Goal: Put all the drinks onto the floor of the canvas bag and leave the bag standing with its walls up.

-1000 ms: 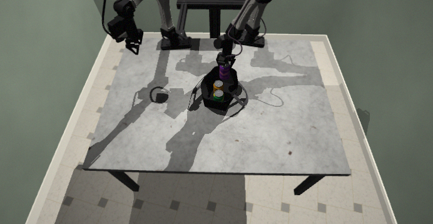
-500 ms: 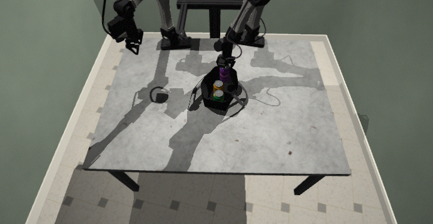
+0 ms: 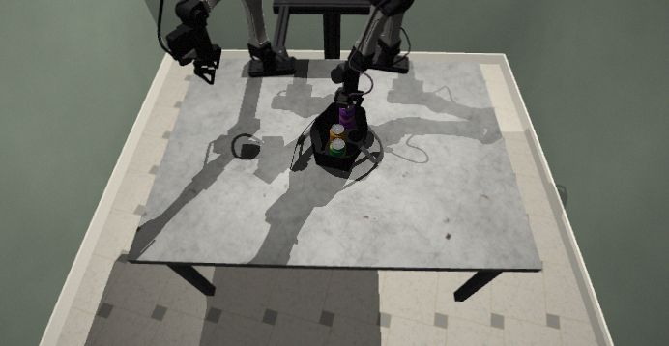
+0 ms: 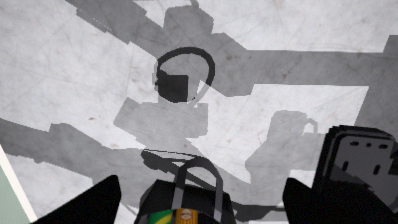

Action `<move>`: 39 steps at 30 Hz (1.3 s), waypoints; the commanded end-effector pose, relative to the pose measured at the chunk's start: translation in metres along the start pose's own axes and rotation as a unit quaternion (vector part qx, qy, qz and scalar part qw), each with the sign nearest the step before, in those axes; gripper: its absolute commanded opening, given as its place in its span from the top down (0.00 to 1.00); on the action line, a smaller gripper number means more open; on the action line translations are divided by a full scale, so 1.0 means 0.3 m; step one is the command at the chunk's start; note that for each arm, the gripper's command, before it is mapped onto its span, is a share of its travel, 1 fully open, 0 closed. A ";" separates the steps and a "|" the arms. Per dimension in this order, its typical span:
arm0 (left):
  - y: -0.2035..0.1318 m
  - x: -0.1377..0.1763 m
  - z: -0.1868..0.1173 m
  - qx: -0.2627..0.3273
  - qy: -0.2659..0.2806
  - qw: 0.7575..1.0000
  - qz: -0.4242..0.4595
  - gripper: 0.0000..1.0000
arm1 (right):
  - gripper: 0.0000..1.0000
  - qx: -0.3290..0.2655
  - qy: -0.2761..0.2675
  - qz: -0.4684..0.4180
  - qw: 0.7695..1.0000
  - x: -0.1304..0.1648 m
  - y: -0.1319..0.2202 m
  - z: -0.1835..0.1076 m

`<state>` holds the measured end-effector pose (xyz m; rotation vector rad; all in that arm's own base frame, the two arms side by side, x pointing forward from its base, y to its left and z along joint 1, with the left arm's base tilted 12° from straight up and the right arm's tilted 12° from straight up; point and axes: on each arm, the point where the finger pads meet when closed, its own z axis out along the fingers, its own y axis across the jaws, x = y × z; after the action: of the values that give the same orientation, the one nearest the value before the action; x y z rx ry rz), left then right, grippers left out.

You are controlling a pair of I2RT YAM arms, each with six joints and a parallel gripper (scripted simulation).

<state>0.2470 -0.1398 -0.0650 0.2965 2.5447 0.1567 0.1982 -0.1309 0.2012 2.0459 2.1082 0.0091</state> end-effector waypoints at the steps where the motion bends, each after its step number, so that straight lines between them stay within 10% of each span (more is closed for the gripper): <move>1: -0.015 -0.053 0.008 0.006 -0.030 0.999 -0.012 0.30 | 0.14 -0.005 -0.010 0.003 1.000 -0.001 -0.006 -0.015; 39: -0.039 -0.027 0.113 0.014 -0.042 0.999 -0.011 0.30 | 0.14 -0.005 -0.010 0.003 1.000 -0.001 -0.006 -0.015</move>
<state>0.2531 -0.1350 -0.1035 0.2981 2.5416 0.1538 0.1982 -0.1309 0.2012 2.0459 2.1082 0.0091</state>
